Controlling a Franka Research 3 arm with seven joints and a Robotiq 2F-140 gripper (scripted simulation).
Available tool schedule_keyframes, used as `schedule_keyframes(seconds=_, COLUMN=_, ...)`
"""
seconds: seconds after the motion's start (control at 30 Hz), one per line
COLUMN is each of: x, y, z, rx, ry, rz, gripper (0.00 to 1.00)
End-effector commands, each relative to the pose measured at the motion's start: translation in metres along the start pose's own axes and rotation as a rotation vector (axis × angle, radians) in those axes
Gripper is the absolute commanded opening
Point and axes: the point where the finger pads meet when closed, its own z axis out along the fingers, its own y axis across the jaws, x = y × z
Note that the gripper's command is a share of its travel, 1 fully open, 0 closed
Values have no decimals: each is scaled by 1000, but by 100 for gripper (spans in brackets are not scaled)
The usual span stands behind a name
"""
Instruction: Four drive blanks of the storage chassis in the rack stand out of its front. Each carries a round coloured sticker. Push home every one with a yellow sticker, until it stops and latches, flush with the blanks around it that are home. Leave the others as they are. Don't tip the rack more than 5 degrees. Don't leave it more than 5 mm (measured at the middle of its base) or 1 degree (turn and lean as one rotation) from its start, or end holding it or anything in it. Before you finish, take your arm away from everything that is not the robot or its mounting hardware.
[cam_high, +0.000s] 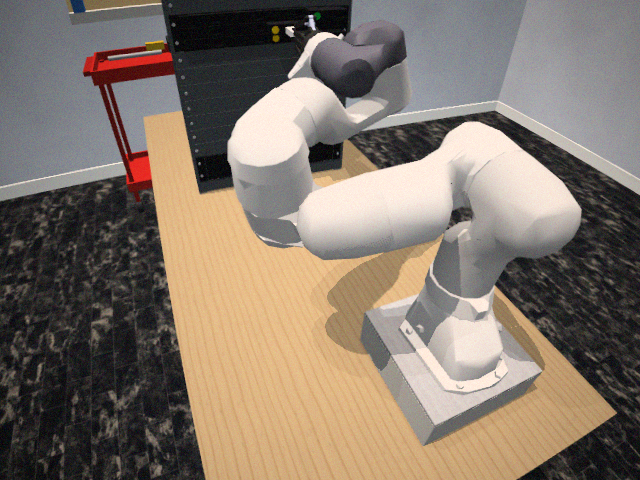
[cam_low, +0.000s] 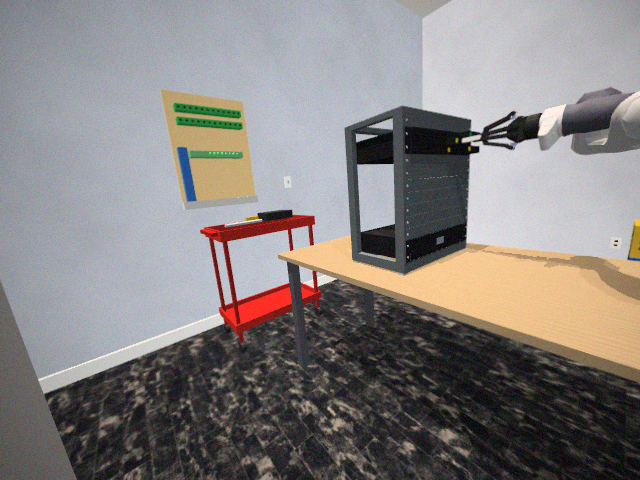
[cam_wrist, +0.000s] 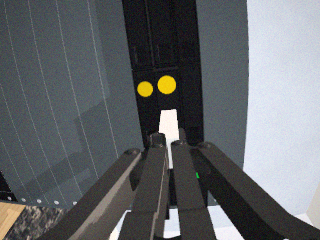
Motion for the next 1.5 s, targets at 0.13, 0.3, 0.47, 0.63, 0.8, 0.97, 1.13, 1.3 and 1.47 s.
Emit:
schedule_keyframes(seconds=0.13, x=1, y=1, z=0, rx=-2, ry=1, rz=3, gripper=0)
schedule_keyframes(seconds=0.3, x=1, y=1, z=0, rx=-2, ry=1, rz=3, gripper=0)
schedule_keyframes(seconds=0.47, x=1, y=1, z=0, rx=-2, ry=1, rz=3, gripper=0)
schedule_keyframes(seconds=0.63, x=1, y=1, z=0, rx=-2, ry=1, rz=3, gripper=0)
schedule_keyframes(seconds=0.8, x=1, y=1, z=0, rx=-2, ry=1, rz=3, gripper=0)
schedule_keyframes(seconds=0.97, x=1, y=1, z=0, rx=-2, ry=1, rz=3, gripper=0)
schedule_keyframes(seconds=1.13, x=1, y=1, z=0, rx=-2, ry=1, rz=3, gripper=0)
schedule_keyframes(seconds=1.3, x=1, y=2, z=7, rx=-2, ry=1, rz=3, gripper=0)
schedule_keyframes(seconds=1.47, x=2, y=2, z=10, rx=-2, ry=1, rz=3, gripper=0)
